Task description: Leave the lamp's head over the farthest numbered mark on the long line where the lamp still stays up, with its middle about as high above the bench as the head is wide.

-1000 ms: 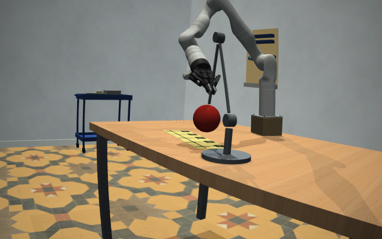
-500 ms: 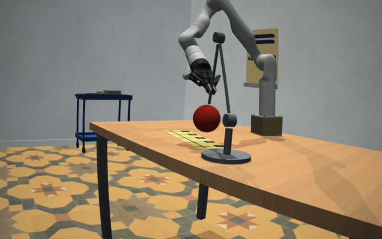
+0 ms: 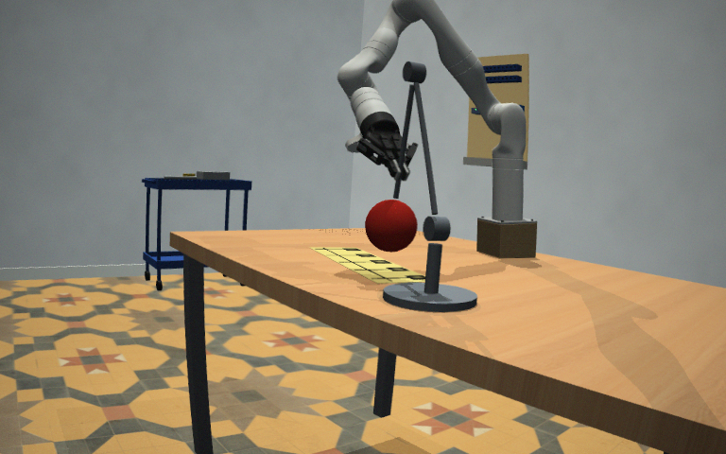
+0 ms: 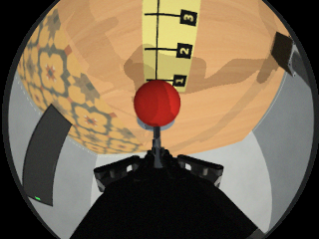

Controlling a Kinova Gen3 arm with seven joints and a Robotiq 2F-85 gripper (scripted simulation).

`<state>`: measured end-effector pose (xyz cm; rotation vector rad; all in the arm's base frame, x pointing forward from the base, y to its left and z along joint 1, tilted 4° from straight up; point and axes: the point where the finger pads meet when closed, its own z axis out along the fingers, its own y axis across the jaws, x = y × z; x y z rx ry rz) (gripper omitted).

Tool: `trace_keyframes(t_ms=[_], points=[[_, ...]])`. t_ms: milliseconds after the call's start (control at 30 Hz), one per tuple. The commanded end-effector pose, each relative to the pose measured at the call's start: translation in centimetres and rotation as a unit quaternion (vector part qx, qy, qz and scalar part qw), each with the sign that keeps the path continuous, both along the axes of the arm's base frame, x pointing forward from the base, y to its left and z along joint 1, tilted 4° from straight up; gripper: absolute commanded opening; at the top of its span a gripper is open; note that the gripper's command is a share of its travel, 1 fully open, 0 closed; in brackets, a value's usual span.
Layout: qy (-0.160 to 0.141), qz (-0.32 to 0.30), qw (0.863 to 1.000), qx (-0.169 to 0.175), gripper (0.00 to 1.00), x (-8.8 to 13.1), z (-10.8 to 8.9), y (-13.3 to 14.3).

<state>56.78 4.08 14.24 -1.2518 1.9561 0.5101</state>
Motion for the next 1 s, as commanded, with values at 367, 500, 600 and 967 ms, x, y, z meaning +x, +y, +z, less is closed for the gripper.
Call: trace_keyframes(t_ms=[367, 500, 600, 967], points=[[0.001, -0.005, 1.0, -0.013, 0.0, -0.1, -1.2, -1.8], [0.001, -0.005, 1.0, -0.013, 0.0, -0.1, -1.3, -1.8], [0.001, -0.005, 1.0, -0.012, 1.0, -0.1, -1.3, -1.8], [0.0, -0.001, 1.0, -0.004, 1.0, -0.1, -0.6, -0.8]])
